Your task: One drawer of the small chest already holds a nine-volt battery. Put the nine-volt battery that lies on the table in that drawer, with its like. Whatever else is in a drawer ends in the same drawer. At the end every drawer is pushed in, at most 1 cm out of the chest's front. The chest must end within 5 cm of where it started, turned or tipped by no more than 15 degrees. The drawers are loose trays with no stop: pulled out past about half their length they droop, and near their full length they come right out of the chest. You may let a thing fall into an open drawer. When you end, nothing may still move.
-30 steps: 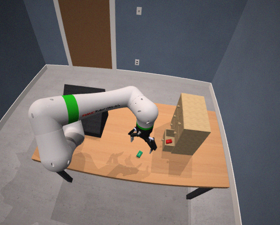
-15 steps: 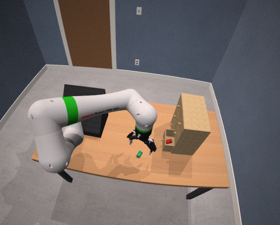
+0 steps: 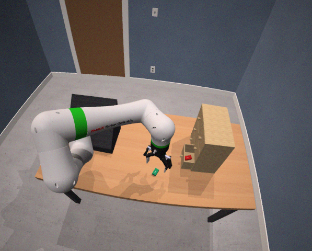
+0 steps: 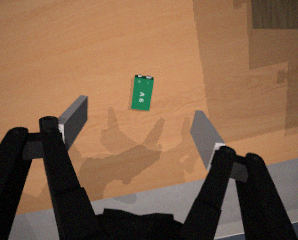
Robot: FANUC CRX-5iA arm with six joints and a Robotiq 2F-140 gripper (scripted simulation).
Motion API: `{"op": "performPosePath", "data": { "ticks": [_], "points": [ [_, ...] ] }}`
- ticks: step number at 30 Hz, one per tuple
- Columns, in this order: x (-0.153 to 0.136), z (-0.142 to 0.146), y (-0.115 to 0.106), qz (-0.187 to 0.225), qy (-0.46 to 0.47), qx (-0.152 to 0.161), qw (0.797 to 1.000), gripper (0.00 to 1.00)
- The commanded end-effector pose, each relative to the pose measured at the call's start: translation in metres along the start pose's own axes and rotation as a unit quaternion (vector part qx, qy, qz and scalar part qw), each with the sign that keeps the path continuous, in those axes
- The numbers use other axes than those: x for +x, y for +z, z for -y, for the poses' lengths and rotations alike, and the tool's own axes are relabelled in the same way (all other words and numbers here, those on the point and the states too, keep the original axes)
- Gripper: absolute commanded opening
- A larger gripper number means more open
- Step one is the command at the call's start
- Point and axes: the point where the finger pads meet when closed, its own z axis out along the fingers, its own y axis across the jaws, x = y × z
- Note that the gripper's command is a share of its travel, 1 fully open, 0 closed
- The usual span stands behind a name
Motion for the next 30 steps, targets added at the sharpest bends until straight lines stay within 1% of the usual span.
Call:
{"op": "performPosePath", "data": {
  "ticks": [1,22,30],
  "points": [
    [0.0,0.0,0.0,0.0,0.0,0.0,1.0,0.26],
    [0.0,0.0,0.001,0.0,0.0,0.0,1.0,0.26],
    [0.0,0.0,0.013,0.0,0.0,0.0,1.0,0.26]
  ]
}}
